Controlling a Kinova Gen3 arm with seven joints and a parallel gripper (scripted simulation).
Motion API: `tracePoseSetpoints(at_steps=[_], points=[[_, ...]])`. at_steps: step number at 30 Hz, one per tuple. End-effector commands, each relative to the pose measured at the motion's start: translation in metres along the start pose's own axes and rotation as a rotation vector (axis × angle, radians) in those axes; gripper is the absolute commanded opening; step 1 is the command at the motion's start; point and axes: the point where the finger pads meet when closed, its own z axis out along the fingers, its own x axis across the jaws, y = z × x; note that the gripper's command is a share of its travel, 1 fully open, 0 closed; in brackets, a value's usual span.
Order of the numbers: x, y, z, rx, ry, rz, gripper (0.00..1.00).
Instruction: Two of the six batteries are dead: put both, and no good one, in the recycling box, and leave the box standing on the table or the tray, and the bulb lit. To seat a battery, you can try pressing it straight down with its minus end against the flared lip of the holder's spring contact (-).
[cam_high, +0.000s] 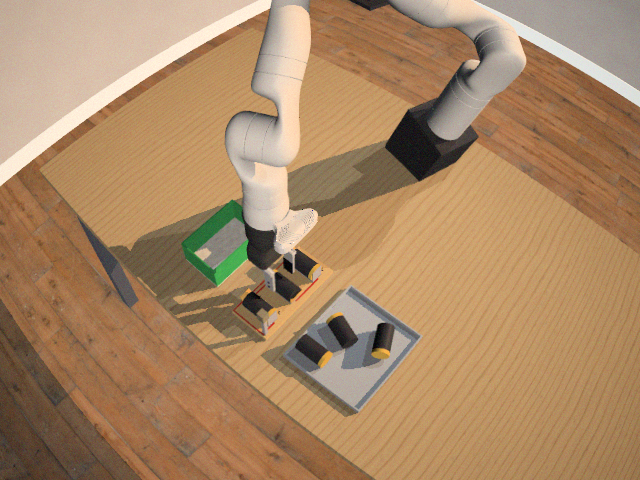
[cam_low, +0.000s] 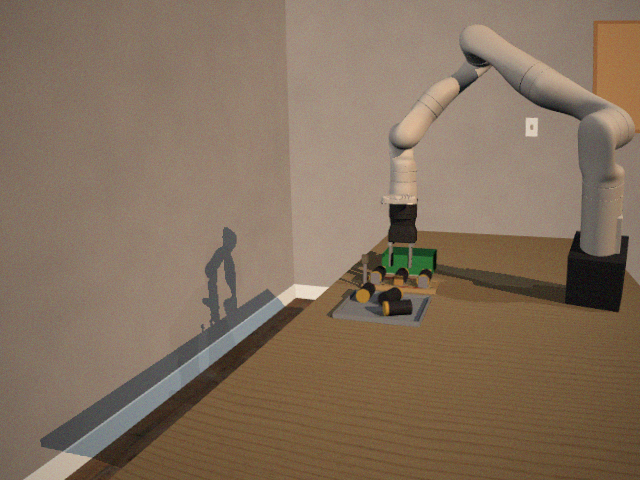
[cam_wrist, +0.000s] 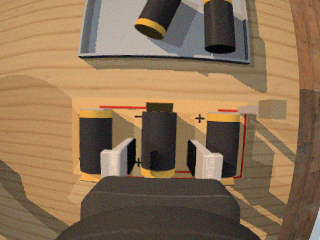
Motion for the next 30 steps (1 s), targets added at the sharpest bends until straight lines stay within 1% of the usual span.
tracePoseSetpoints(at_steps=[1,5,13,20,30], points=[[-0.002,-0.003,0.013,0.005,-0.007,-0.003,0.90],[-0.002,-0.003,0.025,0.005,-0.007,-0.003,0.90],[-0.002,-0.003,0.026,0.005,-0.007,-0.003,0.90],[-0.002,-0.003,0.036,0.005,-0.007,-0.003,0.90],[-0.002,-0.003,0.036,0.005,-0.007,-0.003,0.90]])
